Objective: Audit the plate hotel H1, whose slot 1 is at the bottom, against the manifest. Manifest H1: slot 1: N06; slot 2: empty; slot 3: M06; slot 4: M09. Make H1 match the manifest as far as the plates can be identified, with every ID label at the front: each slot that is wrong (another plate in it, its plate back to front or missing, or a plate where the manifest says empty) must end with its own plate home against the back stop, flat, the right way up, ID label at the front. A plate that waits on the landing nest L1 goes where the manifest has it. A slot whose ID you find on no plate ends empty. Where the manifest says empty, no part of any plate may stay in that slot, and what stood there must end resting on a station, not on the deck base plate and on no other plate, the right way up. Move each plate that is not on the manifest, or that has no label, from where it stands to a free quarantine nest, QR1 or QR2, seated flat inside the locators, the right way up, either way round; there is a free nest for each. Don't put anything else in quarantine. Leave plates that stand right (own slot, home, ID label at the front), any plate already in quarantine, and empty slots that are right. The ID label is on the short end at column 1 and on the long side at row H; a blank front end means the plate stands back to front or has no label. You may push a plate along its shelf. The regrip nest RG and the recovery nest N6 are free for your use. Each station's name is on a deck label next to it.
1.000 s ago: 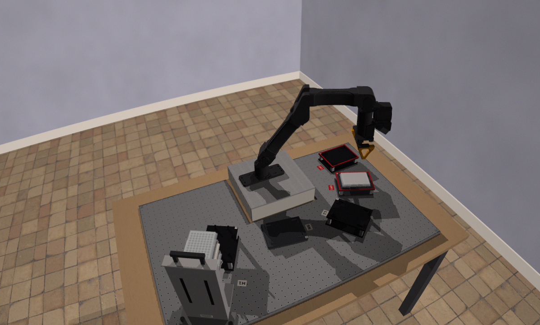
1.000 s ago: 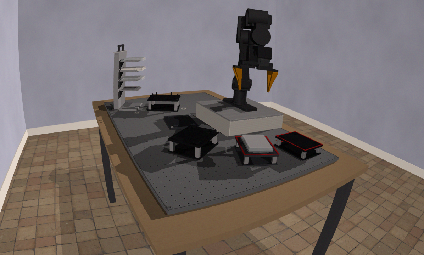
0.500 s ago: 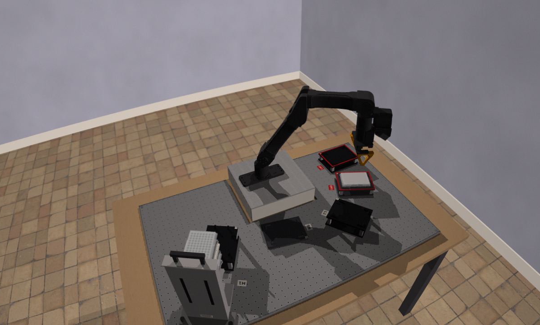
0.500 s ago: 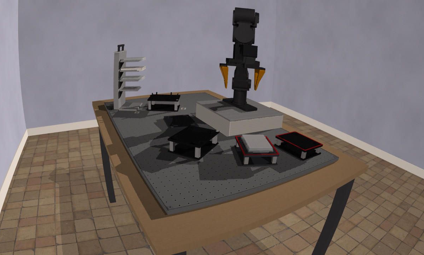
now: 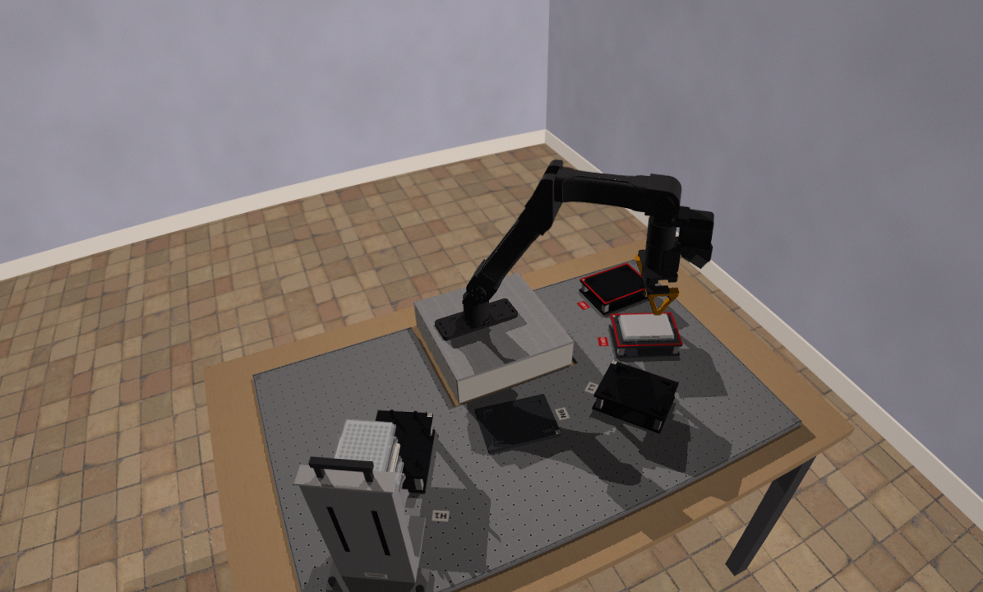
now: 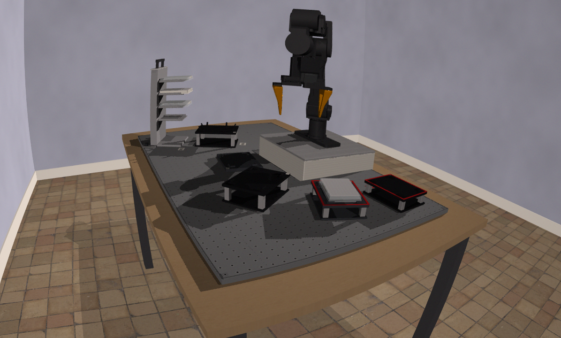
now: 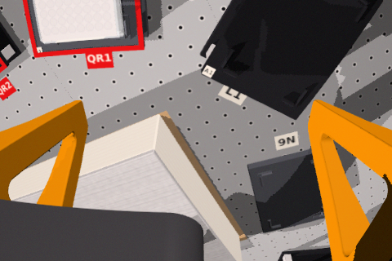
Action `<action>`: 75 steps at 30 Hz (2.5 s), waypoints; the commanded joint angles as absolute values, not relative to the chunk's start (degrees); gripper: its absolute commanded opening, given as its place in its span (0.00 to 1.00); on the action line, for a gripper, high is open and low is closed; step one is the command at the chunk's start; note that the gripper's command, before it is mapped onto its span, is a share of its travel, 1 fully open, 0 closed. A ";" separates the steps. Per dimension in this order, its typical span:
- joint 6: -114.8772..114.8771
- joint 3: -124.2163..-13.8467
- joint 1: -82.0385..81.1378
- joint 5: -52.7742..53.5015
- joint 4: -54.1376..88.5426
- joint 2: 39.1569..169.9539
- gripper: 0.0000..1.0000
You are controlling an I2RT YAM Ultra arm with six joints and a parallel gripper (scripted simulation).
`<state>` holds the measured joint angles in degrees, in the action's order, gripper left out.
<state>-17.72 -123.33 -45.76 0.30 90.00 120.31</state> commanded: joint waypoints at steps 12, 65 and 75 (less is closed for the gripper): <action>-25.39 -123.48 -39.06 0.53 90.00 118.47 1.00; -18.84 -93.83 -19.74 -5.06 65.34 98.10 1.00; -15.77 -85.85 -15.50 -6.38 56.83 93.02 1.00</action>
